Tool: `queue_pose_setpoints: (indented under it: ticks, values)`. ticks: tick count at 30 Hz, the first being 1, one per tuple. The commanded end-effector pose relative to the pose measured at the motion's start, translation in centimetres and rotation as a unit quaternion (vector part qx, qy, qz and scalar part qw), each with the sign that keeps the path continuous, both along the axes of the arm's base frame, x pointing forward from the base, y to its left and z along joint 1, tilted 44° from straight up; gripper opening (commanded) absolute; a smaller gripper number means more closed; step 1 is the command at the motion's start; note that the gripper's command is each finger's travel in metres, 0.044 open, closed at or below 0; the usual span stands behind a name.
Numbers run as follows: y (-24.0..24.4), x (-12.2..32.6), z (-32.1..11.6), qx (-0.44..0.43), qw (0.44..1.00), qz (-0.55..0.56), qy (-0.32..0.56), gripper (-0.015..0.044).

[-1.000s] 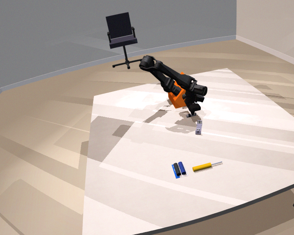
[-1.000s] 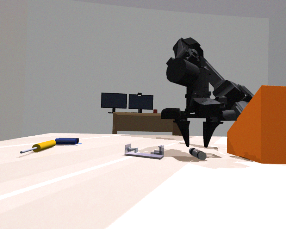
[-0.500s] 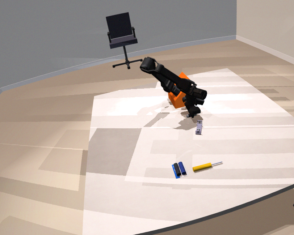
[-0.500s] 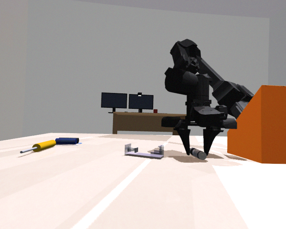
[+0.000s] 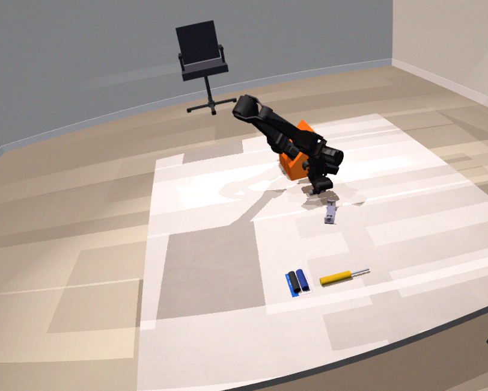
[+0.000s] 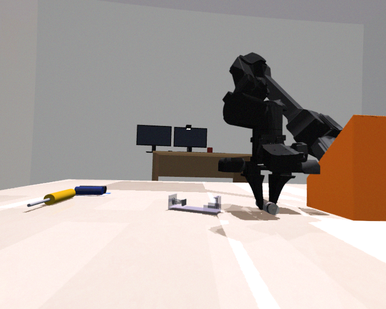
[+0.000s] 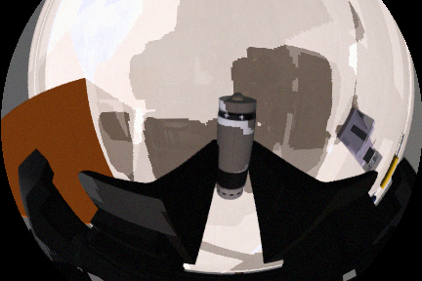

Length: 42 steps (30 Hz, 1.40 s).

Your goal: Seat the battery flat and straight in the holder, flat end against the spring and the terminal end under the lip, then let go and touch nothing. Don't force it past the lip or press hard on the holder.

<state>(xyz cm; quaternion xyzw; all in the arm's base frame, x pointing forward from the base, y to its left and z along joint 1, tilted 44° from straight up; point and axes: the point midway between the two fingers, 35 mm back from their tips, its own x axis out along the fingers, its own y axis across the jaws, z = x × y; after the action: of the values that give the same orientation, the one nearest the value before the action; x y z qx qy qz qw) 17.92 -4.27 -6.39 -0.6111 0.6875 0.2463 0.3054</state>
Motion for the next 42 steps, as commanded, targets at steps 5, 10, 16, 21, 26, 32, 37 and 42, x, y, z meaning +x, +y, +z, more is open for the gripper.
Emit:
queue_pose_setpoints:
  ticks: [5,10,16,21,26,32,37,42]
  values:
    - [3.1,0.5,3.1,0.002,1.0,0.001,-0.004,0.0063]
    - [3.4,0.5,3.5,0.002,1.0,0.003,-0.001,0.0063]
    - [3.9,3.5,3.9,0.011,0.994,0.081,0.07,0.0063]
    - [4.1,6.2,4.3,0.019,0.978,0.154,0.138,0.0063]
    - [4.1,8.9,4.8,0.024,0.951,0.227,0.207,0.0063]
    - [3.8,12.0,5.5,0.03,0.906,0.311,0.287,0.0063]
    - [3.4,14.2,6.1,0.035,0.863,0.37,0.343,0.0063]
    - [3.2,14.6,6.2,0.036,0.852,0.384,0.355,0.0063]
